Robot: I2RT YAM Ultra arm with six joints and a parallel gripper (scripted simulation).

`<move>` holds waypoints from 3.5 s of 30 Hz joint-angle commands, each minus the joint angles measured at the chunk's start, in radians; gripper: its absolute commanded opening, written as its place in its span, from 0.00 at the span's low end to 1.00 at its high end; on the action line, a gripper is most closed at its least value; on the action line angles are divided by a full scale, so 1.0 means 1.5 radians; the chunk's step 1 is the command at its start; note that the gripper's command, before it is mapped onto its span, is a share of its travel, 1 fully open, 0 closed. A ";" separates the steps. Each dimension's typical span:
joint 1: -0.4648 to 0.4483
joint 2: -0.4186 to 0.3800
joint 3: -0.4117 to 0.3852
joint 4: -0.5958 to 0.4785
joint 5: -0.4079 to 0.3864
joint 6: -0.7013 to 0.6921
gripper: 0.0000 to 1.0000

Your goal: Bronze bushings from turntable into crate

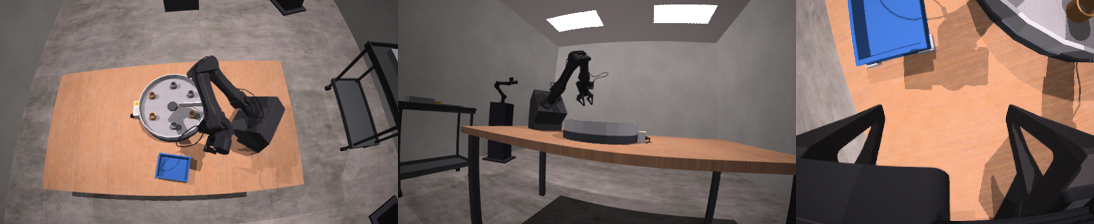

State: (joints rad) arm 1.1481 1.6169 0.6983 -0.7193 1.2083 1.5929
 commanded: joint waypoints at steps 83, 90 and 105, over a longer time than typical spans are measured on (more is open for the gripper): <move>-0.634 -0.494 0.250 -0.311 -0.384 -0.424 0.11; -0.634 -0.494 0.250 -0.311 -0.384 -0.424 0.11; -0.634 -0.494 0.250 -0.311 -0.384 -0.424 0.18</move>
State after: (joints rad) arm 0.1974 0.8898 1.0431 -1.1709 0.6350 0.9623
